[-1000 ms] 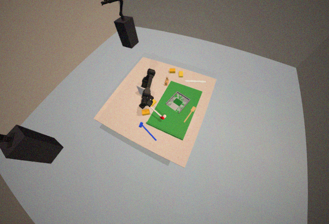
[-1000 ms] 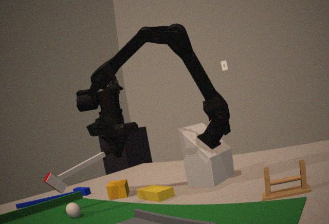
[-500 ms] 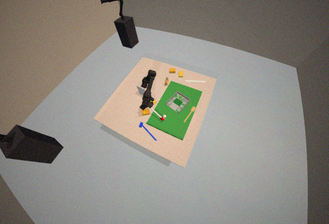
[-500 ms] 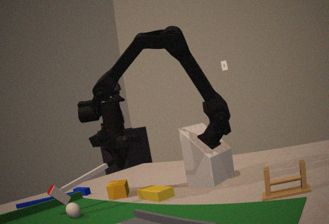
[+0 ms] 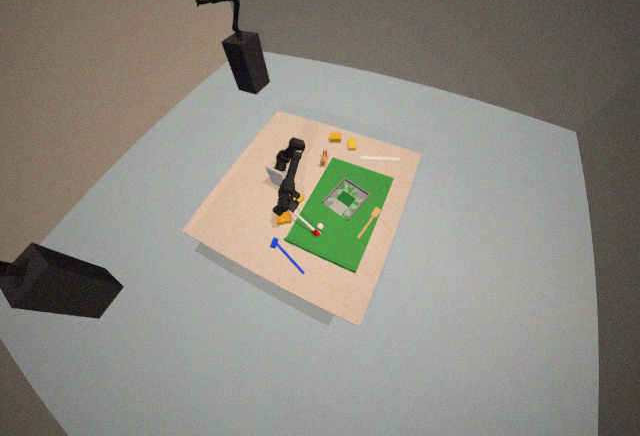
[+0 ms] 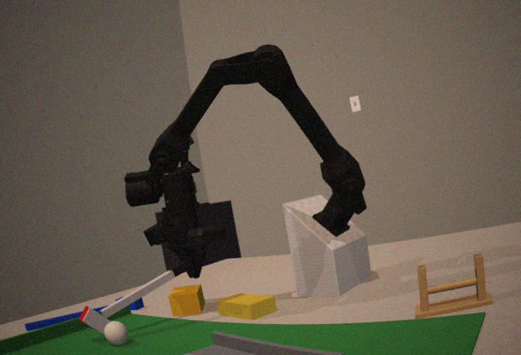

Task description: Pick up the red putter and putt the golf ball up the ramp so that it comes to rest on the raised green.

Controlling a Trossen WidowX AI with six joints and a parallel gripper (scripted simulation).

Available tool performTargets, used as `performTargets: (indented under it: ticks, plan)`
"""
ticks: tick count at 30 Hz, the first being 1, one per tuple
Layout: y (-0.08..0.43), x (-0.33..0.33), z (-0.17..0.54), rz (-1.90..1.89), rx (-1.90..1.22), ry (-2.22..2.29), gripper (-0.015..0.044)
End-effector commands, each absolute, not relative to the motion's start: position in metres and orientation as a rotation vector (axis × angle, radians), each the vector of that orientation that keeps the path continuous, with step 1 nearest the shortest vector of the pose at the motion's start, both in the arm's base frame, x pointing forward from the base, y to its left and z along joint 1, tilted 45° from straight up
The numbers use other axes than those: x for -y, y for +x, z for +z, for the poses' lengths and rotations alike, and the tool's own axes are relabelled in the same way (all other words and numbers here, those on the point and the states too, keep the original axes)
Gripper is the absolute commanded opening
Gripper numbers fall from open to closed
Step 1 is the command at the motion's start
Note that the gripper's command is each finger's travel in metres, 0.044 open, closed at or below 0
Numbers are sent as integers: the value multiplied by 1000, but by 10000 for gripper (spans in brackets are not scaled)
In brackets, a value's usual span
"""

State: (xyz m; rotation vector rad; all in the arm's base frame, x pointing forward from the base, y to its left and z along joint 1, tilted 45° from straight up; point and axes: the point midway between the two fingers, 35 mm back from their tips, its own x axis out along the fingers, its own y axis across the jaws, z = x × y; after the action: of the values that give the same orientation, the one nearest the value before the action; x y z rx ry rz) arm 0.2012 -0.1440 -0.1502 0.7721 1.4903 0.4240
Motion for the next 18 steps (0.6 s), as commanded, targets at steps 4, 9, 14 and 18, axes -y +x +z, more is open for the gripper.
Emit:
performTargets:
  ticks: [4, 9, 14, 18]
  plan:
    - [201, 144, -150, 424, -1490, 772, 0]
    - [201, 144, -150, 424, -1490, 772, 0]
    - [199, 151, -158, 423, -1489, 774, 0]
    - [196, 161, -170, 422, -1486, 777, 0]
